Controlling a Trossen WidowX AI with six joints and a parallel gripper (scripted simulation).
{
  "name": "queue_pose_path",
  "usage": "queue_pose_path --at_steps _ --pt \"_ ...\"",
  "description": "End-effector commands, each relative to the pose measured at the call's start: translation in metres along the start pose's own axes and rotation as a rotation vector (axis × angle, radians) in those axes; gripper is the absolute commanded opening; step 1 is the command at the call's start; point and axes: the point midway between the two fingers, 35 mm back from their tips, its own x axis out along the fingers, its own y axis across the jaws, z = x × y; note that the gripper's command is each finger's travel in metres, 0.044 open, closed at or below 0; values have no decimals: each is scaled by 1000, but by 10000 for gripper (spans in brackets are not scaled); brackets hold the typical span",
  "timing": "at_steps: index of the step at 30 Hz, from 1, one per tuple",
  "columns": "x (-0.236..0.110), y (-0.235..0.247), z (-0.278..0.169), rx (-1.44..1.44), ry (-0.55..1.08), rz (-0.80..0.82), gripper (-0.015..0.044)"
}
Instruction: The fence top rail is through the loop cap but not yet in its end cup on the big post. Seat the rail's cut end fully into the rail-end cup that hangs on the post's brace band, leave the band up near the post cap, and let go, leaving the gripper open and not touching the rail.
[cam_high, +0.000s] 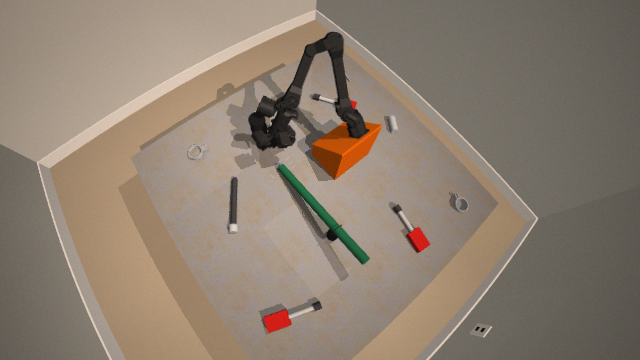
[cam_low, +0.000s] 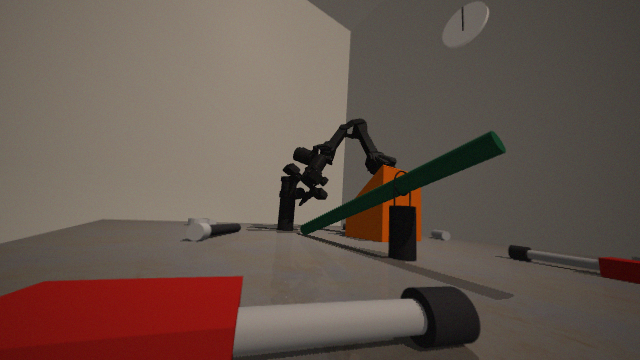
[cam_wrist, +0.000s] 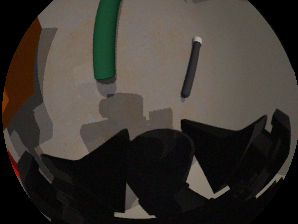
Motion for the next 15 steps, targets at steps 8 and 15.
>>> queue_pose_path --at_steps 8,15 --pt "-16 -11 20 4 -5 5 440" --pt "-31 -18 37 4 -4 3 440"
